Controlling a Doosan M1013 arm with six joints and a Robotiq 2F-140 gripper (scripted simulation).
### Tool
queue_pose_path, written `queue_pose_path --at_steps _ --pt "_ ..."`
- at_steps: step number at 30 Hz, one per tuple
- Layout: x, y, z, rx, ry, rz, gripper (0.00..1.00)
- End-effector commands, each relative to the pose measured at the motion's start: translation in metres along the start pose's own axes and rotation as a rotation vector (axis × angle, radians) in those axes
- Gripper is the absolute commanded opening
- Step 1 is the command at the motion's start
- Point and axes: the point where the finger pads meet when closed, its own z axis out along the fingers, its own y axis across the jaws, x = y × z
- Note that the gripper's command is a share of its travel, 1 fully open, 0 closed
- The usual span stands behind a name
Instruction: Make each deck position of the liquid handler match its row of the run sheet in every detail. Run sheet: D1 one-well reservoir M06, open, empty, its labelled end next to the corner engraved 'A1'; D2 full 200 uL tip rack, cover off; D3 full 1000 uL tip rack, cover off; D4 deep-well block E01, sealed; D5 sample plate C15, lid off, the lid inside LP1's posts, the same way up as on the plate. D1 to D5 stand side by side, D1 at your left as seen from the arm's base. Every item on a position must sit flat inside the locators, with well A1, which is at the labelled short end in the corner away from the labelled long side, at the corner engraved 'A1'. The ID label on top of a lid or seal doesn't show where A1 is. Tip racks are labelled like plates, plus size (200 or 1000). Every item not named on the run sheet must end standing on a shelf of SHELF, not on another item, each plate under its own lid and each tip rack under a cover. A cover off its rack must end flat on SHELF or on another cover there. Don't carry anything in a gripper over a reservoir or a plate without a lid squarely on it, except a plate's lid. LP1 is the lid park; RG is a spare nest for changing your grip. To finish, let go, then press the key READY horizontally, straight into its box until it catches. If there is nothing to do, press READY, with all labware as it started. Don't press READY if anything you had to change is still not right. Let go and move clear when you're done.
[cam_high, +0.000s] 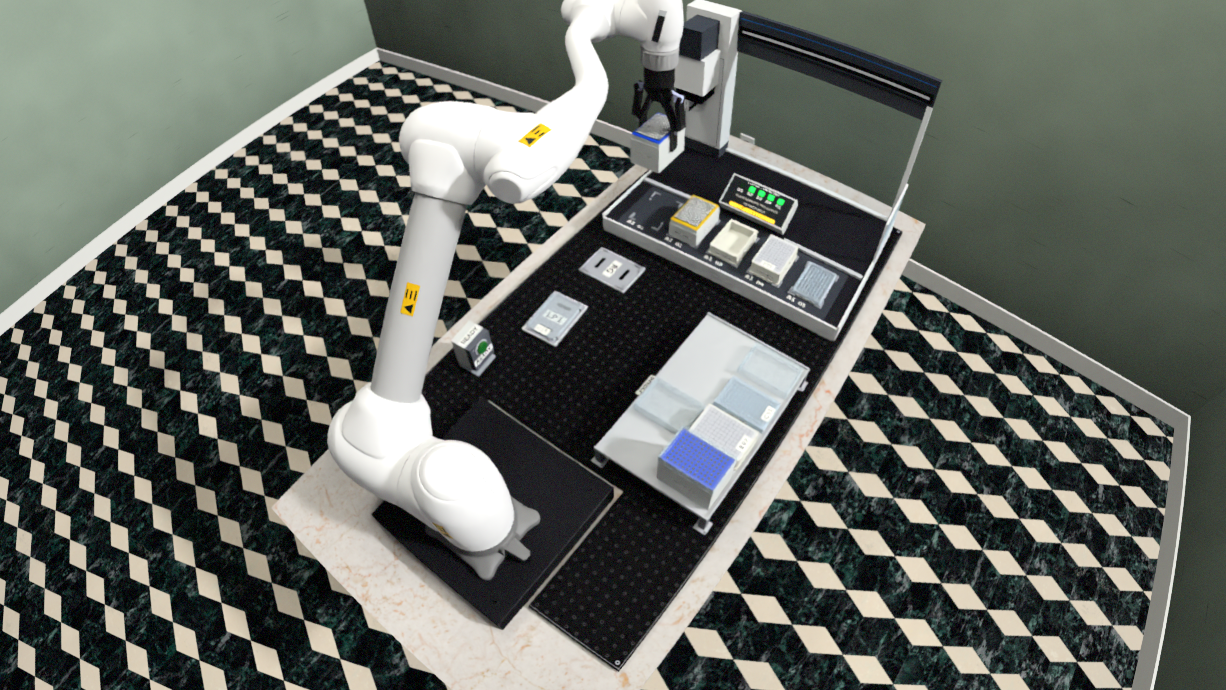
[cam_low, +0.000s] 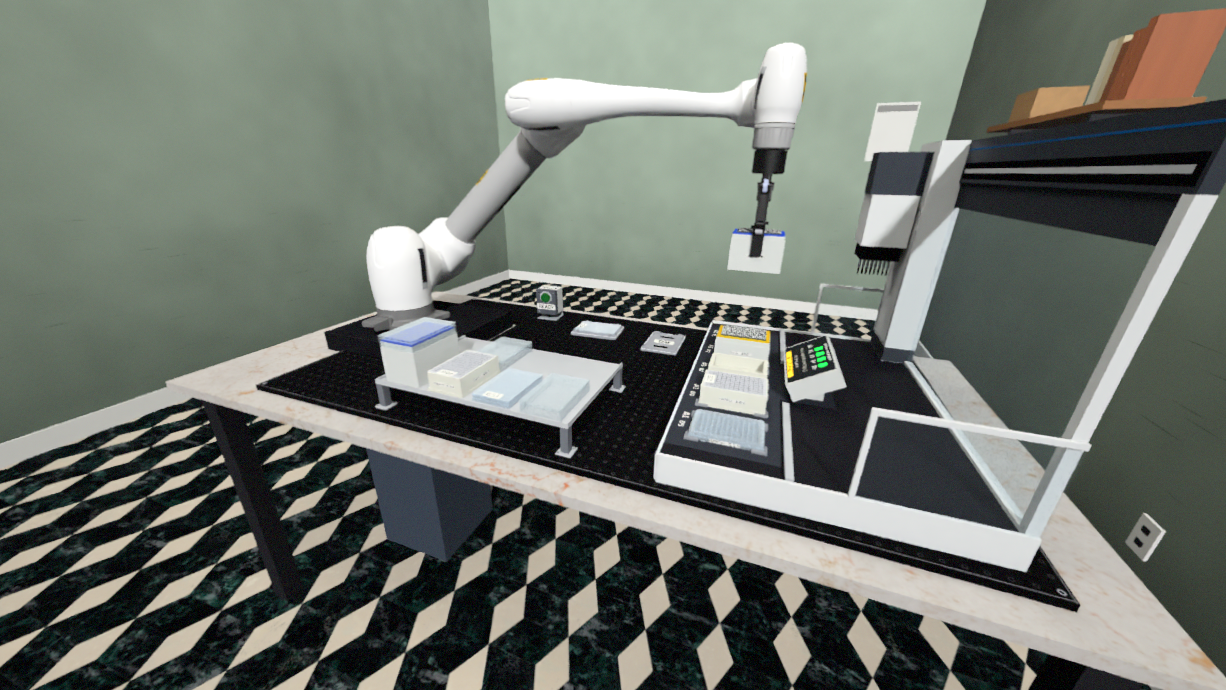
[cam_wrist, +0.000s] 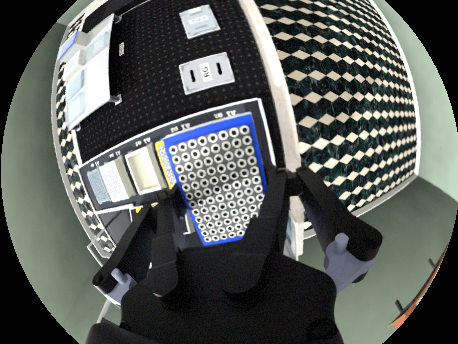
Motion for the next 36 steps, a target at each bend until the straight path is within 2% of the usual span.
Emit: queue_pose_path --at_steps 1,21,32,36 --pt "0.0 0.0 -0.007 -0.001 -0.002 0.0 0.1" --pt "0.0 0.0 -0.036 -0.001 -0.002 0.0 0.1" --pt "0.0 0.0 -0.036 -0.001 -0.002 0.0 0.1" --pt "0.02 0.001 -0.036 -0.001 -0.002 0.0 0.1"
